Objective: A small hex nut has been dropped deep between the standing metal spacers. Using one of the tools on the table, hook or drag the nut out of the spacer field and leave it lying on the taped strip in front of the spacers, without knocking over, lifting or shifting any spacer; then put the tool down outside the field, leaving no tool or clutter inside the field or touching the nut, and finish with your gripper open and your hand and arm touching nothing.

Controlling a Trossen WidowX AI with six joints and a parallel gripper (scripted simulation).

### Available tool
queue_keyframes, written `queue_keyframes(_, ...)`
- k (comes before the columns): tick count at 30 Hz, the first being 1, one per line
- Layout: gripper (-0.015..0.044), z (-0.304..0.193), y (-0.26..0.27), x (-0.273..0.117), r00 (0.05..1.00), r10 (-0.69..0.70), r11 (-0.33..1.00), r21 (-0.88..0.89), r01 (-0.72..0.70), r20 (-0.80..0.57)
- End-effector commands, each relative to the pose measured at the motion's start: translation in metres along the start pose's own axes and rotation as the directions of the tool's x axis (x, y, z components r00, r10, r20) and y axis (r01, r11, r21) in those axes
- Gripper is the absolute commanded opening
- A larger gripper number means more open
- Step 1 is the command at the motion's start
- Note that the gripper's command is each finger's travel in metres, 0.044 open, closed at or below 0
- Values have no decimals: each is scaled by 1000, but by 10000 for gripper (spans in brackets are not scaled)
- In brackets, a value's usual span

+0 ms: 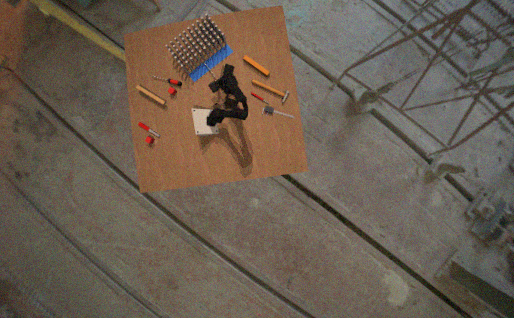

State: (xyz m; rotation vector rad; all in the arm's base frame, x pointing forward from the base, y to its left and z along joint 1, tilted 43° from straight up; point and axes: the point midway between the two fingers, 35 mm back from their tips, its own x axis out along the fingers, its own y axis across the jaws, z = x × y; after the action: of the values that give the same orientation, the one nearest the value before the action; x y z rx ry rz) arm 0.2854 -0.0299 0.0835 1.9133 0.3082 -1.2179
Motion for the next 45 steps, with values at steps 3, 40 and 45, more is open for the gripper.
queue_keyframes(3, 0, 3, -1, -2, 1000, -4, 1000, -4, 4, -4)
queue_keyframes(40, 0, -2, -1, -18, 1000, -1, 1000, 0, 1, -4)
queue_keyframes(45, 0, -4, -1, -20, 1000, -1, 1000, 0, 1, -5)
